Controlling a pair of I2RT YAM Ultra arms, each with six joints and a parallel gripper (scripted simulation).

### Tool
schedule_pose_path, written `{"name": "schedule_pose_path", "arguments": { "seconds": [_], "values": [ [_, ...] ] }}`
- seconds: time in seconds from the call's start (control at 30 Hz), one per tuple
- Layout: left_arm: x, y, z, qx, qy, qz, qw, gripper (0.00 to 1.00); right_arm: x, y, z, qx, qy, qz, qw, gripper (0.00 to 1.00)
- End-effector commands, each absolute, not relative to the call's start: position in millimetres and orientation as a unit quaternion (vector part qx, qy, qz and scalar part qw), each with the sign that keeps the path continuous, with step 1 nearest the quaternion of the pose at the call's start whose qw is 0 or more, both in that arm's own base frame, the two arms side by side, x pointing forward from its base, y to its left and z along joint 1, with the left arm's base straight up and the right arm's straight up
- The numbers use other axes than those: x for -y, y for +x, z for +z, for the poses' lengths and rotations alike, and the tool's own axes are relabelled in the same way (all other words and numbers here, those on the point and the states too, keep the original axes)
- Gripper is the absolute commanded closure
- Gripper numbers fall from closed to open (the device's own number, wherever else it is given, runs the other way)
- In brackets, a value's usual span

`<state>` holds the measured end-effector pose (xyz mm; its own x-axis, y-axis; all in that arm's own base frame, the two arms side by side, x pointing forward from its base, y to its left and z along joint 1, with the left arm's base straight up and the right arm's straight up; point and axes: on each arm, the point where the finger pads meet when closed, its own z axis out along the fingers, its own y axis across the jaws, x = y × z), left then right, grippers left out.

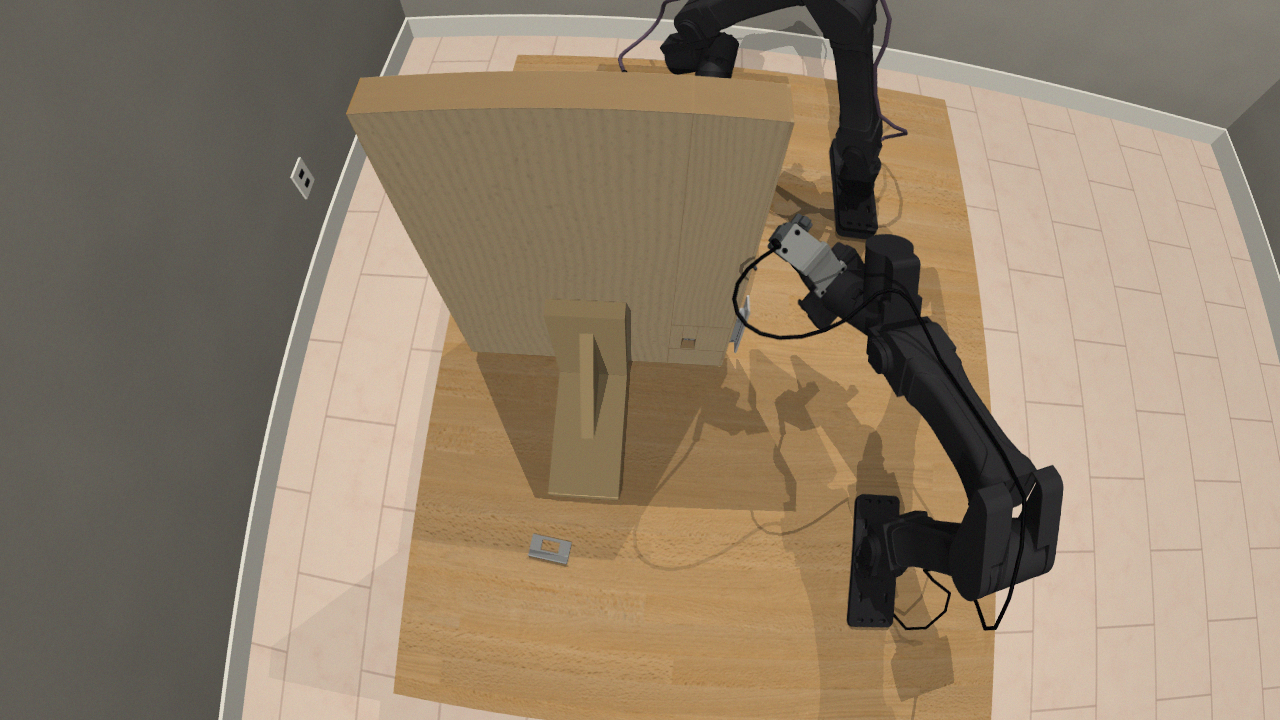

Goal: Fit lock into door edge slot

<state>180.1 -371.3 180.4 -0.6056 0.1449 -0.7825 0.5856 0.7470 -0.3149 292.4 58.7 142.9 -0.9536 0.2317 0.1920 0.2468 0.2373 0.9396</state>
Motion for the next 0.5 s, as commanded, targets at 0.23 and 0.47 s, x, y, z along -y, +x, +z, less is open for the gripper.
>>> {"name": "schedule_pose_path", "arguments": {
  "seconds": [0.23,0.47],
  "values": [
    [329,210,159,-0.889,0.026,-0.064,0.453,1.0,-57,301,152,0.785,-0.142,-0.603,-0.012,0.0],
    [309,216,173,-0.822,-0.033,0.017,0.568,1.0,-57,301,152,0.785,-0.142,-0.603,-0.012,0.0]
  ]
}}
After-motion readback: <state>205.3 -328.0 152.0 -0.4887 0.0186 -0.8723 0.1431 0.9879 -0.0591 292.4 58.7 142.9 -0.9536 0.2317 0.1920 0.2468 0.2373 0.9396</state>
